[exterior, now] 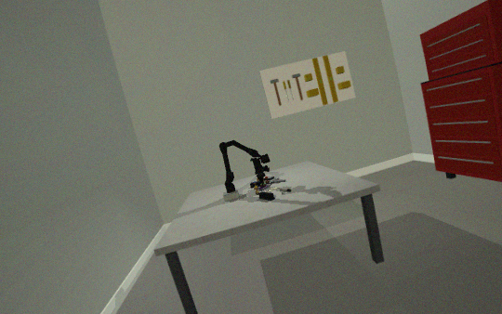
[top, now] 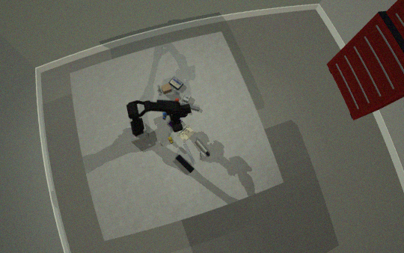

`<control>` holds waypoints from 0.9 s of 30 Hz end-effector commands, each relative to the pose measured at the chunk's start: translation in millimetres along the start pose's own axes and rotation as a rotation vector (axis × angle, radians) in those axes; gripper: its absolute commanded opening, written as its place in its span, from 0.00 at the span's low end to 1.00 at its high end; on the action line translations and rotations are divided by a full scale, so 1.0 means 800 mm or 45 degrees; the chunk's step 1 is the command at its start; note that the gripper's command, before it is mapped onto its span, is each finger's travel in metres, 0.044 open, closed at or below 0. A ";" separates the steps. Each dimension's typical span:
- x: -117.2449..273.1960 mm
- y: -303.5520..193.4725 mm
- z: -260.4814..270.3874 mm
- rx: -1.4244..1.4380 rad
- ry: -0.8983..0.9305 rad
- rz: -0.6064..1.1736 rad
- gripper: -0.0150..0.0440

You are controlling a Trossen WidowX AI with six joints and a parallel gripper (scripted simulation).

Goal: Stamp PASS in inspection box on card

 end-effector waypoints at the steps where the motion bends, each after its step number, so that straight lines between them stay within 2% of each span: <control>1: -0.002 0.000 0.000 0.000 0.004 0.002 0.25; 27: -0.008 0.000 0.000 0.000 0.004 0.002 0.25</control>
Point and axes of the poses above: the point midway between the two fingers, 35 mm back from their tips, its own x axis back along the fingers, its own z axis across the jaws, y = z × x, the point moved 8 cm from there along x, back along the fingers, and after that the axes turned 11 degrees about -x, right-handed, at the moved point
